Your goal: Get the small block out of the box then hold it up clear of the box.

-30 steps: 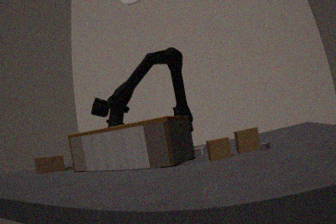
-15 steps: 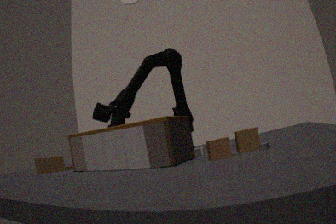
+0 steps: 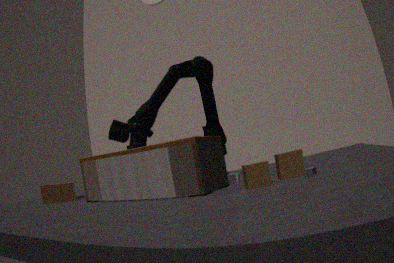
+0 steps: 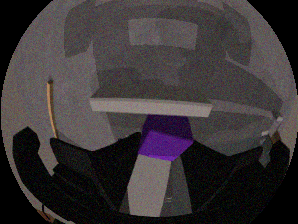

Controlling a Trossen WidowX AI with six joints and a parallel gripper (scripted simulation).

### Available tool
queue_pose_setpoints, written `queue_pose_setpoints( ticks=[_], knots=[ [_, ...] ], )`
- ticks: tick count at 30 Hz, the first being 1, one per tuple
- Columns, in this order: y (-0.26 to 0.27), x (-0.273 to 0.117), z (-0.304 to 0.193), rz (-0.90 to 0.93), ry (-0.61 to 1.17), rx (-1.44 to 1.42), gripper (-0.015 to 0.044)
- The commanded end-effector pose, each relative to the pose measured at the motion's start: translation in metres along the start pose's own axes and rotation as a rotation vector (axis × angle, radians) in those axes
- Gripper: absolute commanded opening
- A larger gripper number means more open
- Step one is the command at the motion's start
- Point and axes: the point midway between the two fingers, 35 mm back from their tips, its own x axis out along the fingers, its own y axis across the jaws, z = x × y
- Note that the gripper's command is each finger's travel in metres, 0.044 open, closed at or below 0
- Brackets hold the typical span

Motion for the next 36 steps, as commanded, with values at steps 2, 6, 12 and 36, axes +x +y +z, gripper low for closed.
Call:
queue_pose_setpoints(
  ticks=[2, 6, 12, 36],
  knots=[
    [0.004, -0.026, -0.014, 0.016, 0.008, -0.006, 0.0],
    [0.002, -0.047, -0.022, 0.017, 0.008, -0.008, 0.0],
    [0.002, -0.052, -0.023, 0.019, 0.008, -0.005, 0.0],
    [-0.017, -0.155, -0.035, 0.215, 0.092, 0.406, 0.0]
  ],
)
